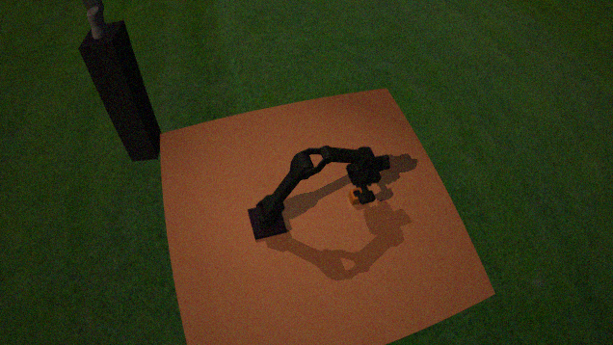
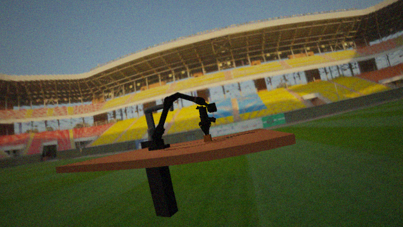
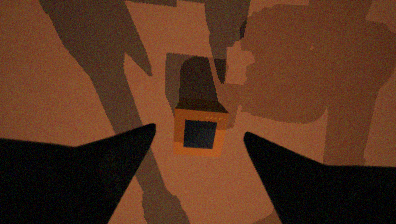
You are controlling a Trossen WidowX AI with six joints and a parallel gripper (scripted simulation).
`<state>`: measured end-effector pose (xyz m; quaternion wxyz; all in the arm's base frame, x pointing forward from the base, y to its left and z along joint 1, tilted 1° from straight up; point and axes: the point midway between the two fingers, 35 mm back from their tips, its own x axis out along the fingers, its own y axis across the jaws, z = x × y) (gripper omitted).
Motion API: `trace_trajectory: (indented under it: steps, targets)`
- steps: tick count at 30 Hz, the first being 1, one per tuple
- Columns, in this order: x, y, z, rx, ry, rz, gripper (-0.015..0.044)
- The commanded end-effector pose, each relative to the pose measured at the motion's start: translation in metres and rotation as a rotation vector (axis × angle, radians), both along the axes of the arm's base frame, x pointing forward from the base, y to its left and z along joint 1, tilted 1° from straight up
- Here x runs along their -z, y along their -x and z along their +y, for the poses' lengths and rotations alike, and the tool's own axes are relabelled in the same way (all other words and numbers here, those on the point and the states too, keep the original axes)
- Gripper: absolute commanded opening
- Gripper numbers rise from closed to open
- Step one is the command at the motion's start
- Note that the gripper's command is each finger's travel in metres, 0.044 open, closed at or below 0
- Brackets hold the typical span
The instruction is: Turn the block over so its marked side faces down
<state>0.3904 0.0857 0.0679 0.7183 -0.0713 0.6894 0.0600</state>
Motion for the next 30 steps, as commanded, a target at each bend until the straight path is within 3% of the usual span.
trace_trajectory:
  steps: [1, 8, 16, 30]
  targets:
    - [0.0108, 0.0008, 0.0004, -0.004, -0.003, 0.01, 0.044]
    - [0.0196, 0.0009, 0.0003, -0.004, -0.003, 0.01, 0.044]
    - [0.0196, 0.0009, 0.0003, -0.004, -0.003, 0.01, 0.023]
    - [0.0196, 0.0009, 0.0003, -0.004, -0.003, 0.01, 0.0137]
